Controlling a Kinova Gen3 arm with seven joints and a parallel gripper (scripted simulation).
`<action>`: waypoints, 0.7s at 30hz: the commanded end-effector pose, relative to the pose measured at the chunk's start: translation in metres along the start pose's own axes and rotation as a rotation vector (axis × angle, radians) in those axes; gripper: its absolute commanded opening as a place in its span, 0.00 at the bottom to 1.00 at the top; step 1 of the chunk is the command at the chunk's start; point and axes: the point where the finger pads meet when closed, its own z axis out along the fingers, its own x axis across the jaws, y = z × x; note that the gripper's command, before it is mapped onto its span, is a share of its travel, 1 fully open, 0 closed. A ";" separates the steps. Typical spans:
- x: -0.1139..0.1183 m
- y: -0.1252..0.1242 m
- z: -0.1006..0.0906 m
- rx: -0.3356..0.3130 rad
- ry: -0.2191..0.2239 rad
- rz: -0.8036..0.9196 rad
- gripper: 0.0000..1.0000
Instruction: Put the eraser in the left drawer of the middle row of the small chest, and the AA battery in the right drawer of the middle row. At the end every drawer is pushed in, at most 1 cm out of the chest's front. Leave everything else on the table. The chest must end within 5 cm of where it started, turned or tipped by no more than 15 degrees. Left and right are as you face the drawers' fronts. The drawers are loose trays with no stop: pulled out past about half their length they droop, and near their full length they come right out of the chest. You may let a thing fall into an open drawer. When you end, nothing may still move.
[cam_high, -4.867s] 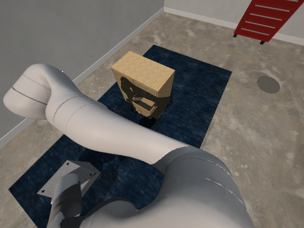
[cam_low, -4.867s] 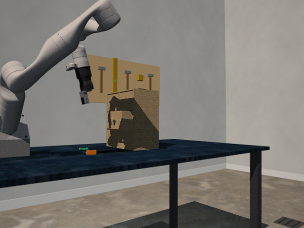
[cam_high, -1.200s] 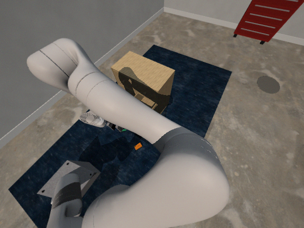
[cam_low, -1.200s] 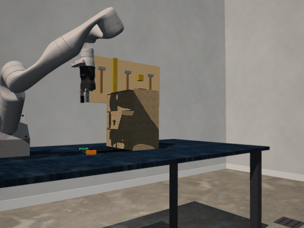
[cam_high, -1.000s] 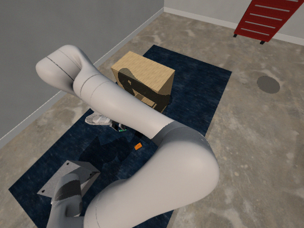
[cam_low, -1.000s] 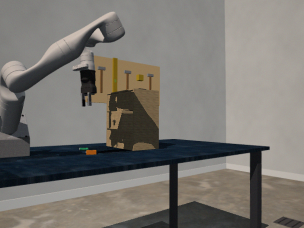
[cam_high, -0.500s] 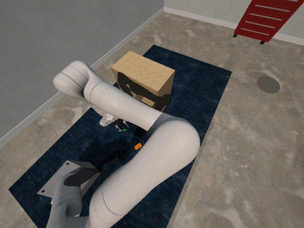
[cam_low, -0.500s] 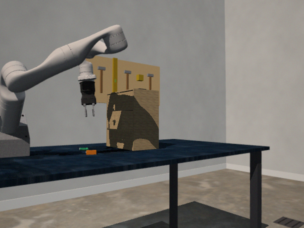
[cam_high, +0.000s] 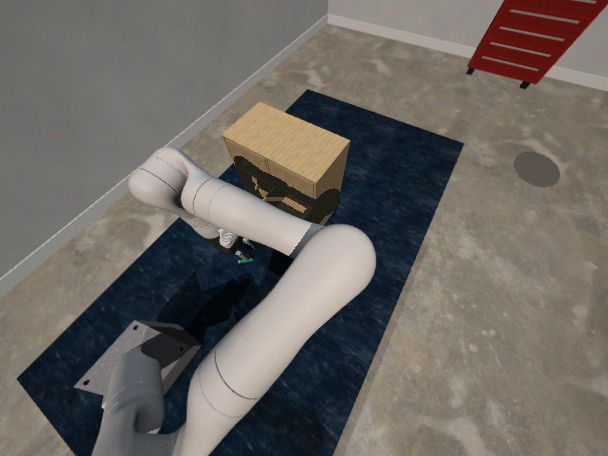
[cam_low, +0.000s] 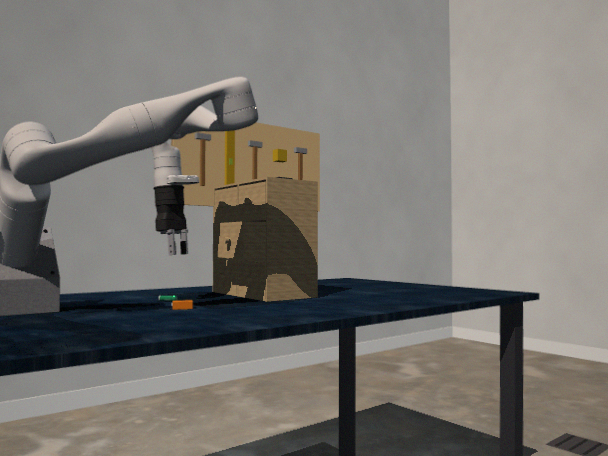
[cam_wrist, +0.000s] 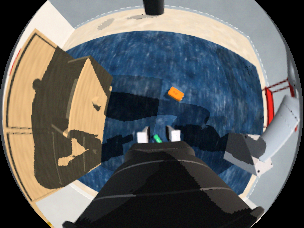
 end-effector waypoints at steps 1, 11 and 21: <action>0.003 0.010 0.014 -0.011 0.020 -0.096 0.67; 0.002 0.032 0.034 -0.048 0.018 -0.347 0.67; 0.002 0.047 0.045 -0.075 0.013 -0.501 0.67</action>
